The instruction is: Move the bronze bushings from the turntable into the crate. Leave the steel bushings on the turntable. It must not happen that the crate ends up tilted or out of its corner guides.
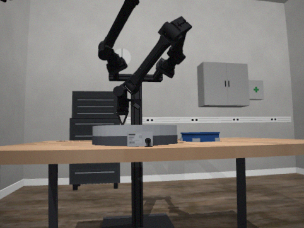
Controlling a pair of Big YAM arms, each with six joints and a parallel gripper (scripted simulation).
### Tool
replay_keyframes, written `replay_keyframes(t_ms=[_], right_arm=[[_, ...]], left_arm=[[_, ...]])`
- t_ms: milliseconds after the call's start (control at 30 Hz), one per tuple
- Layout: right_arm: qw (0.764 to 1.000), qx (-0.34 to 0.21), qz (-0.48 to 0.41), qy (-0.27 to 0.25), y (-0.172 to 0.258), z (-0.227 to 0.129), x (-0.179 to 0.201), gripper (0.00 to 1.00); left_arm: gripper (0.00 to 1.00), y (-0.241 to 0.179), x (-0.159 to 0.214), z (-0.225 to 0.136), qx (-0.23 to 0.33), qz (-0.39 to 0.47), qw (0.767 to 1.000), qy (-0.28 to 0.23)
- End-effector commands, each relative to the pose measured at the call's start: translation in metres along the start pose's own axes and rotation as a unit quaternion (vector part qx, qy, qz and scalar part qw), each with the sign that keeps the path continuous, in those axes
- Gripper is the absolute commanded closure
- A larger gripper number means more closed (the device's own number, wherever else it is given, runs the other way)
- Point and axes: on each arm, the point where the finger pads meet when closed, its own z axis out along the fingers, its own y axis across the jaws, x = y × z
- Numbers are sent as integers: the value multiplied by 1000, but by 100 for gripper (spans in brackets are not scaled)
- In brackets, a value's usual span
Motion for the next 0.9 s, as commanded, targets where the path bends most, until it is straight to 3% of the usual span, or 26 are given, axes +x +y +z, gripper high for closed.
replay_keyframes(t_ms=[0,867], right_arm=[[1000,8,-4,-27,-7,-4,-33,0],[1000,8,-4,-27,-7,-4,-33,0]], left_arm=[[87,-10,2,-4,6,-5,1000,3],[87,-9,1,-5,5,-5,1000,2]])
